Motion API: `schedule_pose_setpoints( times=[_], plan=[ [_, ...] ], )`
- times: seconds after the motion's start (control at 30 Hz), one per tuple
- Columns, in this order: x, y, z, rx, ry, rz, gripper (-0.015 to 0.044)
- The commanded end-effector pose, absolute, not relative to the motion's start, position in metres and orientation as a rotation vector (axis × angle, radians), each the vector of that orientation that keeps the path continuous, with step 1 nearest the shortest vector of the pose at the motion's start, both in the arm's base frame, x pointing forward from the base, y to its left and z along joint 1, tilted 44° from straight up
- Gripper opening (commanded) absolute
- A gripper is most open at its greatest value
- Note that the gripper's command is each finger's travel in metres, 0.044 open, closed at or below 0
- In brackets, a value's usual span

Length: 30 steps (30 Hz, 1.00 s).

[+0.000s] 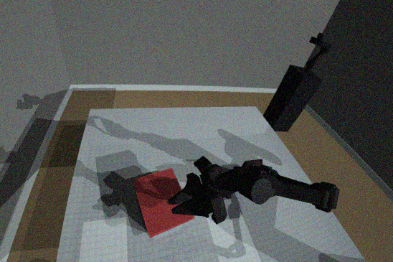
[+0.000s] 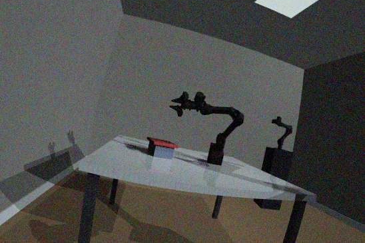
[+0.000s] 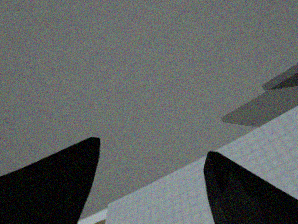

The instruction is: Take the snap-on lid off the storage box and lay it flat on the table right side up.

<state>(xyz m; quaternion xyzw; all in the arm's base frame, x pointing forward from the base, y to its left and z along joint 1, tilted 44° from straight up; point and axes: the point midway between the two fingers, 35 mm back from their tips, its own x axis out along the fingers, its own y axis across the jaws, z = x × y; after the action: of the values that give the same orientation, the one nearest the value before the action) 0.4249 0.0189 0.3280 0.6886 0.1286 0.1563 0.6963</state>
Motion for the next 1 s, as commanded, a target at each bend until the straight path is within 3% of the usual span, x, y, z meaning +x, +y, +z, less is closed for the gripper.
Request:
schedule_pose_setpoints(
  times=[0.0,0.3,0.5,0.97],
  plan=[
    [0.421,0.011,0.278,1.571,0.427,0.283,0.0235],
    [0.377,-0.007,0.162,1.753,0.778,0.124,0.0235],
    [0.316,-0.007,0.094,2.007,1.033,0.04,0.0235],
    [0.309,0.01,0.068,2.038,1.06,0.03,0.0235]
  ],
)
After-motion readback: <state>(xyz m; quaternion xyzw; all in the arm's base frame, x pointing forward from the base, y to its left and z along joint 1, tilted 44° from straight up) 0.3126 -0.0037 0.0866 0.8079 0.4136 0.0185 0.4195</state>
